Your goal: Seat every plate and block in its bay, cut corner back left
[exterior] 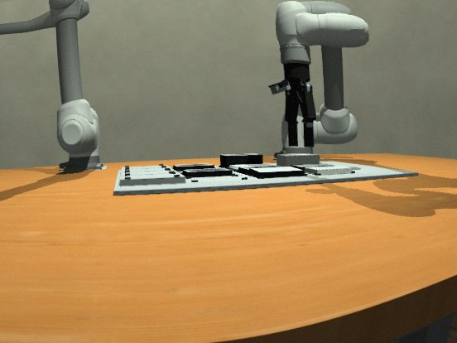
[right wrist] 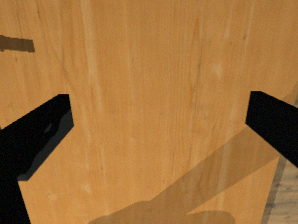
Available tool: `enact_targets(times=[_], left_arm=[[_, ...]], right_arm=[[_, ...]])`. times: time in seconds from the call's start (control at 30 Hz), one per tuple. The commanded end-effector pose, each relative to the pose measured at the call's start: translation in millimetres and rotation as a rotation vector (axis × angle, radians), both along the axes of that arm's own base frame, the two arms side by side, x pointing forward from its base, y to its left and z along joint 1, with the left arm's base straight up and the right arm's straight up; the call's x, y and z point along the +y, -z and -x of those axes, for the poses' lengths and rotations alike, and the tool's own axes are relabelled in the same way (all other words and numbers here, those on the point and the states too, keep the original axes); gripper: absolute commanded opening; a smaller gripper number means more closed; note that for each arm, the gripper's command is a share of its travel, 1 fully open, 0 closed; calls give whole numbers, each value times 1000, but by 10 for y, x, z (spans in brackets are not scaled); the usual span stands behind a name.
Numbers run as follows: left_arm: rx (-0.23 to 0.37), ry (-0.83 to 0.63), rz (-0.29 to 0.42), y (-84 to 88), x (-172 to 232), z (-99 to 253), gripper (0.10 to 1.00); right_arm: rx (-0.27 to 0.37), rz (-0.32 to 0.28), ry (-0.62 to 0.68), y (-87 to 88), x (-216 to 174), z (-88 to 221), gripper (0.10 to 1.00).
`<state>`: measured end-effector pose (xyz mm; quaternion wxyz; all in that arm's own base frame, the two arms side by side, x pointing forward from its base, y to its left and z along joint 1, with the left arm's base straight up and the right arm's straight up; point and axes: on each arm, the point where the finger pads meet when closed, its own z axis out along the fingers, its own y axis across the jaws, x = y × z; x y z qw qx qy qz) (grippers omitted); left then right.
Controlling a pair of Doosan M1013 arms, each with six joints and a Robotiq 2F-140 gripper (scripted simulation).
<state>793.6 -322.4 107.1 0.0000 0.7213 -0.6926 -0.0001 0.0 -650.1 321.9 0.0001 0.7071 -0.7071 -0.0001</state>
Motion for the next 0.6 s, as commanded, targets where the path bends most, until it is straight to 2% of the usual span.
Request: enact_targets(times=[0.0, 0.57], left_arm=[[-2, 0, 1, -15, 143, -47, 698], [-2, 0, 0, -15, 720, -210, 698]], right_arm=[[0, 1, 0, -9, -2, -1, 1000], [0, 1, 0, -9, -2, -1, 1000]])
